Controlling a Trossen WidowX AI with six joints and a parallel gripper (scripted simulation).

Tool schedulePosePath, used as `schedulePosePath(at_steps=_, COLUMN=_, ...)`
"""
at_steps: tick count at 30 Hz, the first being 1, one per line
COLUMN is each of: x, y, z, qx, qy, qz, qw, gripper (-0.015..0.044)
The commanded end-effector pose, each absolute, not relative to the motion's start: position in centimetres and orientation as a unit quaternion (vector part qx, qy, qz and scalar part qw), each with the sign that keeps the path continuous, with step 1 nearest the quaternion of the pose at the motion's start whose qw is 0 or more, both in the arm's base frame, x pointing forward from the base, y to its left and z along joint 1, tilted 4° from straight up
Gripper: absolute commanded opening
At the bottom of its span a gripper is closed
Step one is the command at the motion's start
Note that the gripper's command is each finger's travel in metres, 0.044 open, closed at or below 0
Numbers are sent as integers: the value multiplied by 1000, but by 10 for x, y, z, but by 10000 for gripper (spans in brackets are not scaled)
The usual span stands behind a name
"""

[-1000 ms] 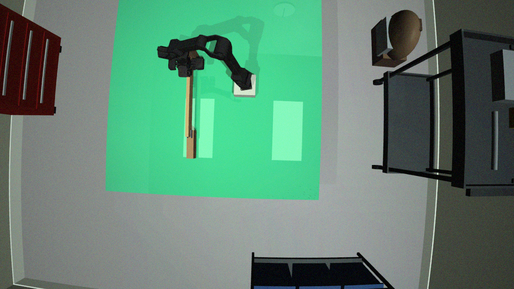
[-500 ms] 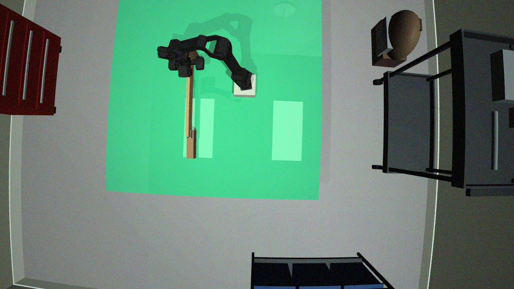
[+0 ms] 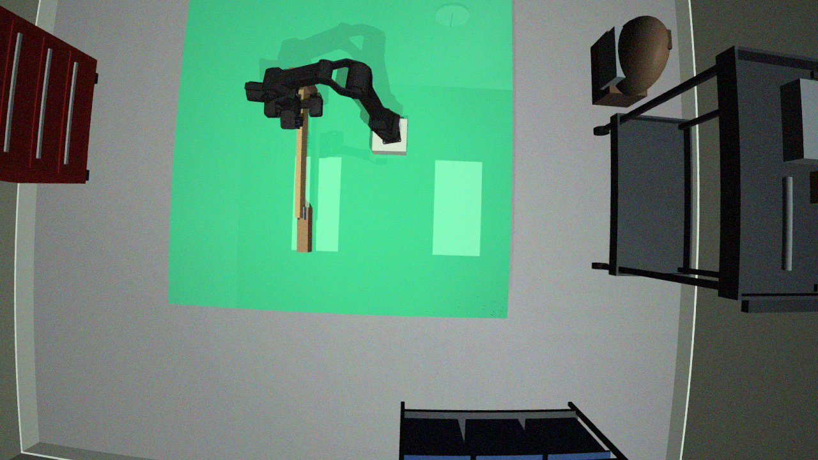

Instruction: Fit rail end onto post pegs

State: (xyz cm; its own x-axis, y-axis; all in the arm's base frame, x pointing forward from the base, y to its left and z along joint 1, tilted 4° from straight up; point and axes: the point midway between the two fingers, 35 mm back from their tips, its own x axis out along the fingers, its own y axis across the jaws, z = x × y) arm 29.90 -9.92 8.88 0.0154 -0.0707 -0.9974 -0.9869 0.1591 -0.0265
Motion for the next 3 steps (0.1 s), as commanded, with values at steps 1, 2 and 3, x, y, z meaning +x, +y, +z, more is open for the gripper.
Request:
schedulePosePath(at_steps=1, x=299, y=-98, z=89, qx=-479, qy=551, qz=434, qw=527, gripper=440)
schedulePosePath(at_steps=2, x=299, y=-98, z=89, qx=-479, qy=551, qz=434, qw=527, gripper=440)
schedulePosePath(at_steps=3, x=299, y=-98, z=89, qx=-479, qy=551, qz=434, qw=527, gripper=440)
